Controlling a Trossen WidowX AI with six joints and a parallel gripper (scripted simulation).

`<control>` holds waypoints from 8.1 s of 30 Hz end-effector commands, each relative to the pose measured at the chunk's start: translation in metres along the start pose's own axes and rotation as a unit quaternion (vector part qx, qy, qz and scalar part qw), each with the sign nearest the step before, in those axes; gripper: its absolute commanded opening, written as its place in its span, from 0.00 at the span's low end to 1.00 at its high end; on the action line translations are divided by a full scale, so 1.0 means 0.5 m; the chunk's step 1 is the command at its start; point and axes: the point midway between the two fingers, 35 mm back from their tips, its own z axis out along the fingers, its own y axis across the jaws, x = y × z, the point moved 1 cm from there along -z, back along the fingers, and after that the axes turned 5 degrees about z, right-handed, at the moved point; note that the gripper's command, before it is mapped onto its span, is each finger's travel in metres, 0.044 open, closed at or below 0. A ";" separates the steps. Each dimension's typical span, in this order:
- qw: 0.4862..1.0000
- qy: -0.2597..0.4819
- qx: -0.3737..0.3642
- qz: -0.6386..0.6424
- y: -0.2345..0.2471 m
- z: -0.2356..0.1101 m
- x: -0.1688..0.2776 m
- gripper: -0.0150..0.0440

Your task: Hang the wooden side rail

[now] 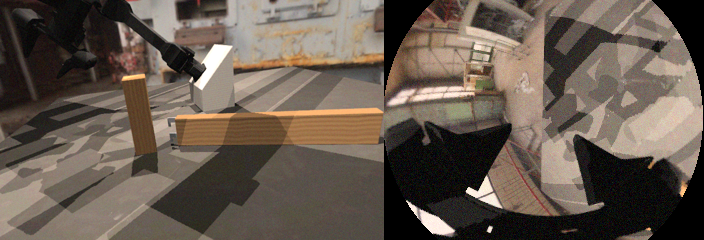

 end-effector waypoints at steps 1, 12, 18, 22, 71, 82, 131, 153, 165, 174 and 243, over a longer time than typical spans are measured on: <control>1.000 0.001 0.001 -0.001 -0.002 0.000 0.002 0.98; 0.993 0.096 0.031 -0.054 -0.056 -0.015 0.078 1.00; 0.974 0.164 -0.010 -0.154 -0.071 -0.031 0.091 1.00; 0.951 0.193 -0.048 -0.236 -0.084 -0.040 0.087 1.00; 0.810 0.198 -0.234 -0.500 -0.044 -0.115 0.059 1.00; 0.541 0.201 -0.309 -0.756 -0.115 -0.182 0.092 1.00; -0.859 -0.172 -0.361 -0.320 -0.467 -0.262 -0.127 1.00; -0.857 -0.129 -0.376 -0.327 -0.467 -0.283 -0.091 1.00; -0.828 0.038 -0.327 -0.453 -0.457 -0.320 -0.019 1.00; -0.818 0.069 -0.302 -0.485 -0.455 -0.328 -0.004 1.00; -0.605 0.295 -0.228 -0.703 -0.747 -0.319 0.059 1.00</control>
